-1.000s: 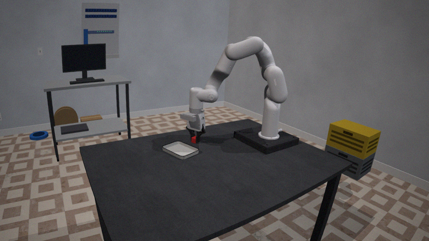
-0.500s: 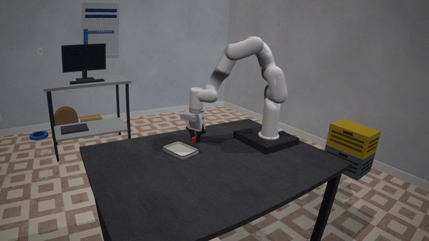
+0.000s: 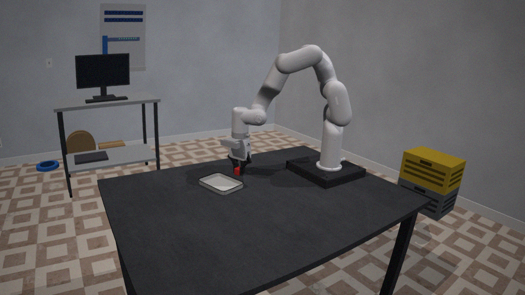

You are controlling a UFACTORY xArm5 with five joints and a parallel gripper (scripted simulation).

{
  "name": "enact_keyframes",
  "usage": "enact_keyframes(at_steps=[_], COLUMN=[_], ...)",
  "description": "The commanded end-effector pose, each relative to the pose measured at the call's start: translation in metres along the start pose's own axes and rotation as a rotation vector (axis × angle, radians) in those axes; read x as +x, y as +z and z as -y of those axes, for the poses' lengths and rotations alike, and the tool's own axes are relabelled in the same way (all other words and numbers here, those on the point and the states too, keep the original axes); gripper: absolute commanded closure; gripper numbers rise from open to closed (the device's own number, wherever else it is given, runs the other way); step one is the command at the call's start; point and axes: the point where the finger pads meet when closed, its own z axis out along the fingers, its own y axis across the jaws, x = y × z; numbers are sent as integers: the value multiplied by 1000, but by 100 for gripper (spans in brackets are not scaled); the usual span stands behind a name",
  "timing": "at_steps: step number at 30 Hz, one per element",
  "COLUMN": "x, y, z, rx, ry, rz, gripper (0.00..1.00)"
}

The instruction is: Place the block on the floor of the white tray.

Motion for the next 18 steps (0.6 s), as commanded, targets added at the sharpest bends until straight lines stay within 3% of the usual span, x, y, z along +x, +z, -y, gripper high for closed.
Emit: enact_keyframes(at_steps=[1, 10, 18], x=[1, 1, 1], y=[-2, -12, -34], z=[-1, -1, -1], rx=[-3, -3, -3], ry=[0, 0, 0], rz=[-3, -3, -3], gripper=[100, 100, 100])
